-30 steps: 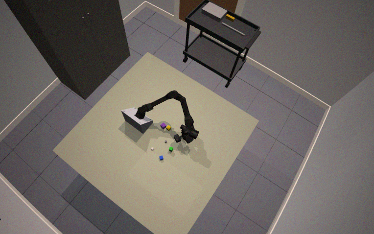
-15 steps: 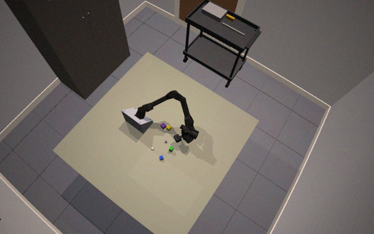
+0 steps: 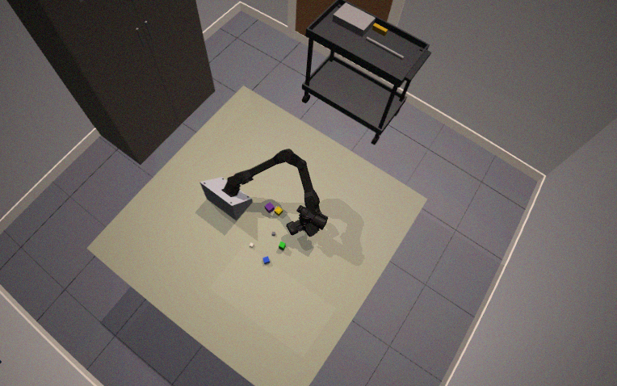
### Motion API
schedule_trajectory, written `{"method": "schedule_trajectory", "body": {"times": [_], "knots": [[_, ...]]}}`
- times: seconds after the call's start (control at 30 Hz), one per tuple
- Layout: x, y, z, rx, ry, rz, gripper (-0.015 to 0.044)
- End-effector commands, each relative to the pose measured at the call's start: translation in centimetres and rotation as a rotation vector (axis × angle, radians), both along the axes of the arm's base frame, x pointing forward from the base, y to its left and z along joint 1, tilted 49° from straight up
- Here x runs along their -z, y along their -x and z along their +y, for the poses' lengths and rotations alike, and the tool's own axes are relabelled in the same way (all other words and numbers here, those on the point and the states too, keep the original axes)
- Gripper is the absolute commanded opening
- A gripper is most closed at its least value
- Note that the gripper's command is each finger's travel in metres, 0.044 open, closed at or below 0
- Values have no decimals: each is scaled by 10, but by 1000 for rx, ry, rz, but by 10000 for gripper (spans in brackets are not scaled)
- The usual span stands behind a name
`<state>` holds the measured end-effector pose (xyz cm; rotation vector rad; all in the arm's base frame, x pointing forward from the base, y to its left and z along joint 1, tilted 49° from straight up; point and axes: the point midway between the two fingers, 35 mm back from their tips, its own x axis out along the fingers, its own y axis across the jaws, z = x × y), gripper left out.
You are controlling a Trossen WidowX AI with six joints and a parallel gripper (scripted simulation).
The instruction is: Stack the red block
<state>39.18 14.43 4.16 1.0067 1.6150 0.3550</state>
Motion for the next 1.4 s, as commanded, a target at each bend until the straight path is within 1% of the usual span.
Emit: {"method": "schedule_trajectory", "body": {"times": [0.0,0.87,1.17,1.37], "knots": [[0,1,-1,0,-1,5,0],[-75,1,-89,0,4,5,0],[-74,0,-92,0,4,5,0],[-34,3,-128,3,14,5,0]]}}
